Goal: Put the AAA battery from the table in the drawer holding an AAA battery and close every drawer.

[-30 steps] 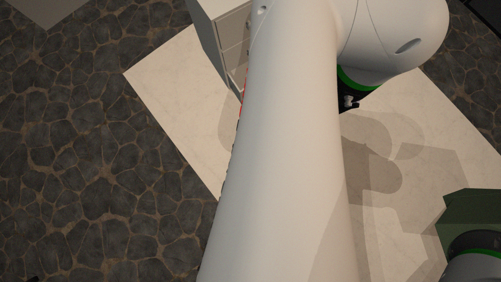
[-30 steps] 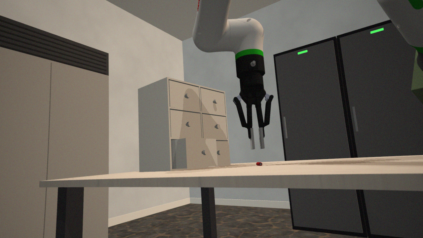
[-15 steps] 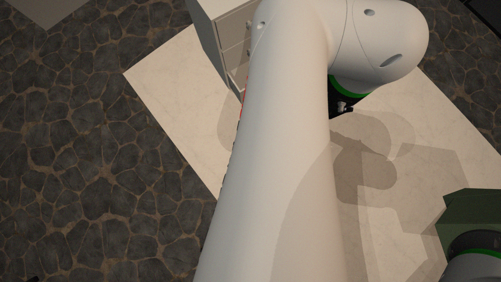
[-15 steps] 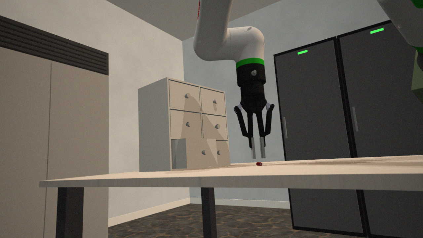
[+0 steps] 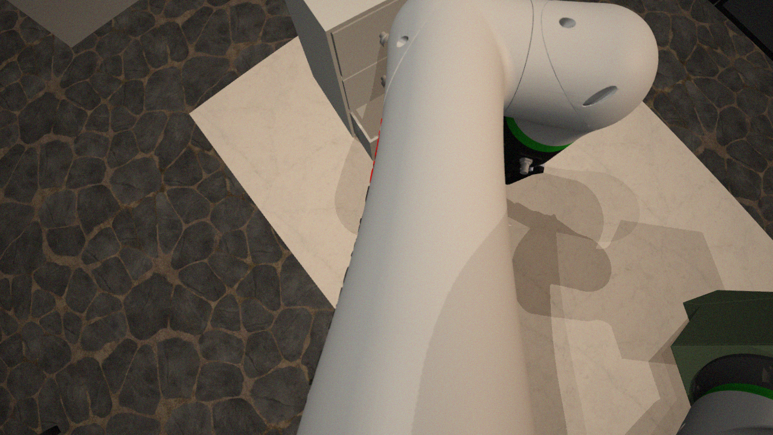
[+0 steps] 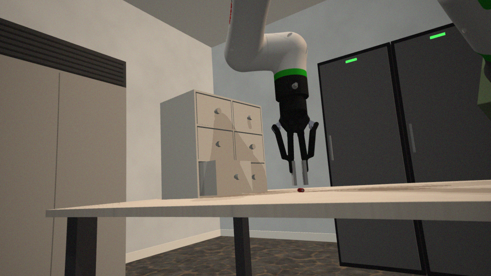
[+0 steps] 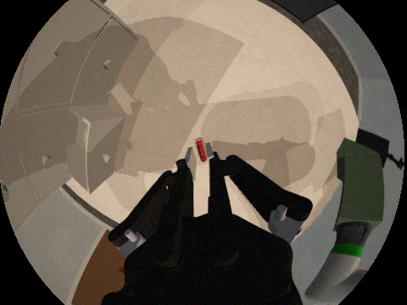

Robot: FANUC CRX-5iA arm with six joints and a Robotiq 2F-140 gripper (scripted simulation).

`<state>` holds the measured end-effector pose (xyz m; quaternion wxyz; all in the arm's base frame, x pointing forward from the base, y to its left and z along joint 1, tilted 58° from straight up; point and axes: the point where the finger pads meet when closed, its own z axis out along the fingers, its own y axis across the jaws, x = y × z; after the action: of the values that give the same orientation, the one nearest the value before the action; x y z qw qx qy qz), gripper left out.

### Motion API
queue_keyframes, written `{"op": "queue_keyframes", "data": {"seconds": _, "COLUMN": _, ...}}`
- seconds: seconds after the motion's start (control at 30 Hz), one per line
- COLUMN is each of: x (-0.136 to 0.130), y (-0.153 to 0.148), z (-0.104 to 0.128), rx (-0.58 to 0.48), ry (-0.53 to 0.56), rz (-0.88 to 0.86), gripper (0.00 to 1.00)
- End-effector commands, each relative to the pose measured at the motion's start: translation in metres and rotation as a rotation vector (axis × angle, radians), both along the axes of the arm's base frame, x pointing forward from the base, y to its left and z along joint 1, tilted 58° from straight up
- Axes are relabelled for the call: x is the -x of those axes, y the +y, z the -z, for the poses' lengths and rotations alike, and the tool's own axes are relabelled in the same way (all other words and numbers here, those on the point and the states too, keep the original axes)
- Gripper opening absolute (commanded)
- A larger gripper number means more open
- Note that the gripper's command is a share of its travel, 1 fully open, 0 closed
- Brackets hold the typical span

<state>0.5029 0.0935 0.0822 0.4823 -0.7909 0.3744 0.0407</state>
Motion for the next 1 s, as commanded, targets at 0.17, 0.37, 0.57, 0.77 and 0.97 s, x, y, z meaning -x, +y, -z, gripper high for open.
{"op": "queue_keyframes", "data": {"seconds": 0.17, "x": 0.000, "y": 0.000, "z": 0.000, "rx": 0.000, "ry": 0.000, "rz": 0.000, "gripper": 0.15}}
{"op": "queue_keyframes", "data": {"seconds": 0.37, "x": 0.000, "y": 0.000, "z": 0.000, "rx": 0.000, "ry": 0.000, "rz": 0.000, "gripper": 0.15}}
{"op": "queue_keyframes", "data": {"seconds": 0.57, "x": -0.001, "y": 0.002, "z": 0.001, "rx": 0.000, "ry": 0.000, "rz": 0.000, "gripper": 0.15}}
{"op": "queue_keyframes", "data": {"seconds": 0.77, "x": -0.004, "y": 0.009, "z": 0.006, "rx": 0.000, "ry": 0.000, "rz": 0.000, "gripper": 0.15}}
{"op": "queue_keyframes", "data": {"seconds": 0.97, "x": -0.005, "y": 0.013, "z": 0.009, "rx": 0.000, "ry": 0.000, "rz": 0.000, "gripper": 0.15}}
